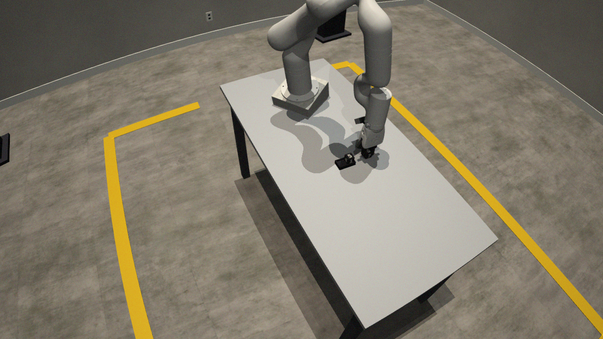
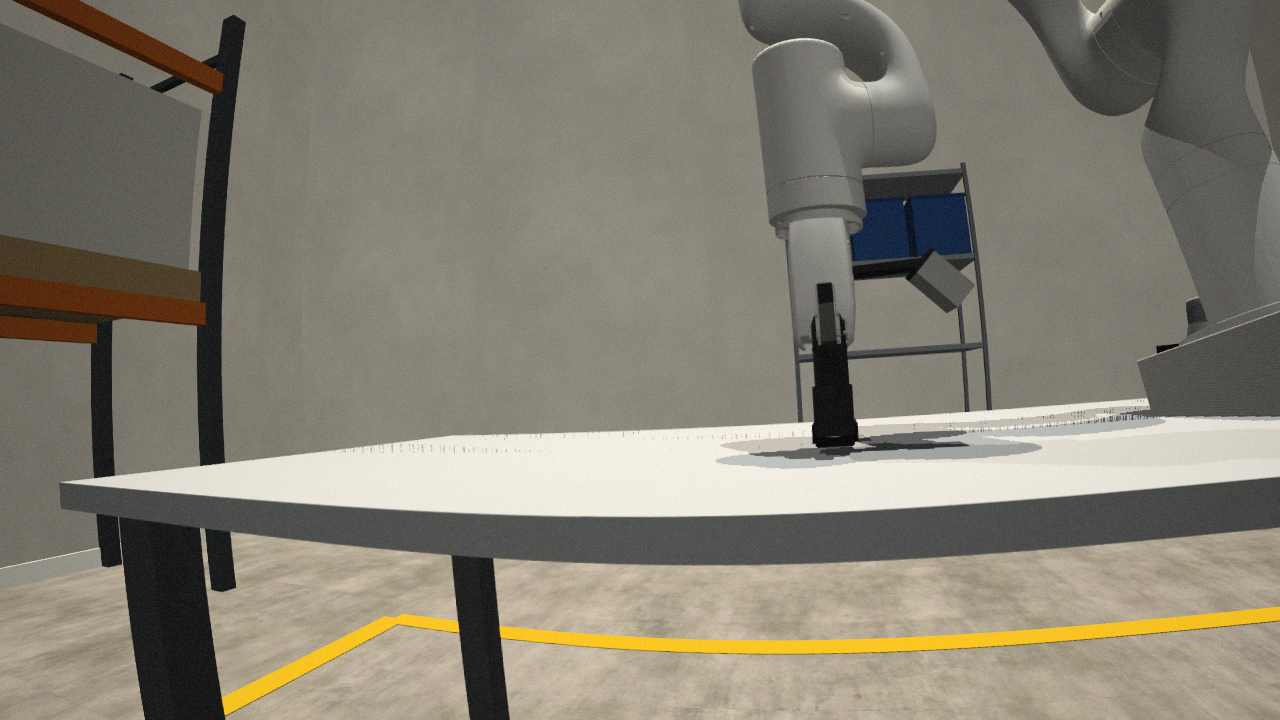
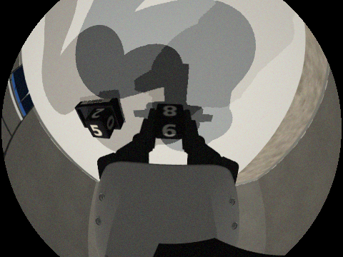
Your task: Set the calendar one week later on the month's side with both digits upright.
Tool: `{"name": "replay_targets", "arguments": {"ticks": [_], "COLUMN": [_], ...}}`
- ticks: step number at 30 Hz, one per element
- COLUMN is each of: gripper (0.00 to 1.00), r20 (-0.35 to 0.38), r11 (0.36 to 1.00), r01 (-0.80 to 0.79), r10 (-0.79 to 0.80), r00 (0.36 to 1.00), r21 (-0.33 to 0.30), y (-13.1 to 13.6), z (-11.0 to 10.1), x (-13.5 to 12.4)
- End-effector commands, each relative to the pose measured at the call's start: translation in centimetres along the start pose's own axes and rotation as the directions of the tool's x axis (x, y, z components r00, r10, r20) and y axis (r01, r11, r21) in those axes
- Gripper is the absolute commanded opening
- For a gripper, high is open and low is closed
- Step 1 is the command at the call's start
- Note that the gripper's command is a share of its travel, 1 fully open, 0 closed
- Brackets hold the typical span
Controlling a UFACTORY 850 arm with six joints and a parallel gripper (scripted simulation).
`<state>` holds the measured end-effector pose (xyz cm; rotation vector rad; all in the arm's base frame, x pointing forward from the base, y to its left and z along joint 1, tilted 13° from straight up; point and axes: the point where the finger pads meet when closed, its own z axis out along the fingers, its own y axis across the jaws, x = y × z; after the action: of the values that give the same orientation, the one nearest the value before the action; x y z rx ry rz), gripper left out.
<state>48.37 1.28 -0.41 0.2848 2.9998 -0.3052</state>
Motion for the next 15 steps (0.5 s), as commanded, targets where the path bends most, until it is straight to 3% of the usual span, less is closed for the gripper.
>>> {"name": "replay_targets", "arguments": {"ticks": [1, 15], "gripper": [0.29, 0.29], "r20": [0.001, 0.001], "r11": [1.000, 1.000], "r01": [0.000, 0.000], "r10": [0.000, 0.000], "r00": [1.000, 1.000], "r21": [0.000, 0.000], "y": [0.02, 0.02], "z": [-0.05, 0.21], "x": [-0.07, -0.07]}}
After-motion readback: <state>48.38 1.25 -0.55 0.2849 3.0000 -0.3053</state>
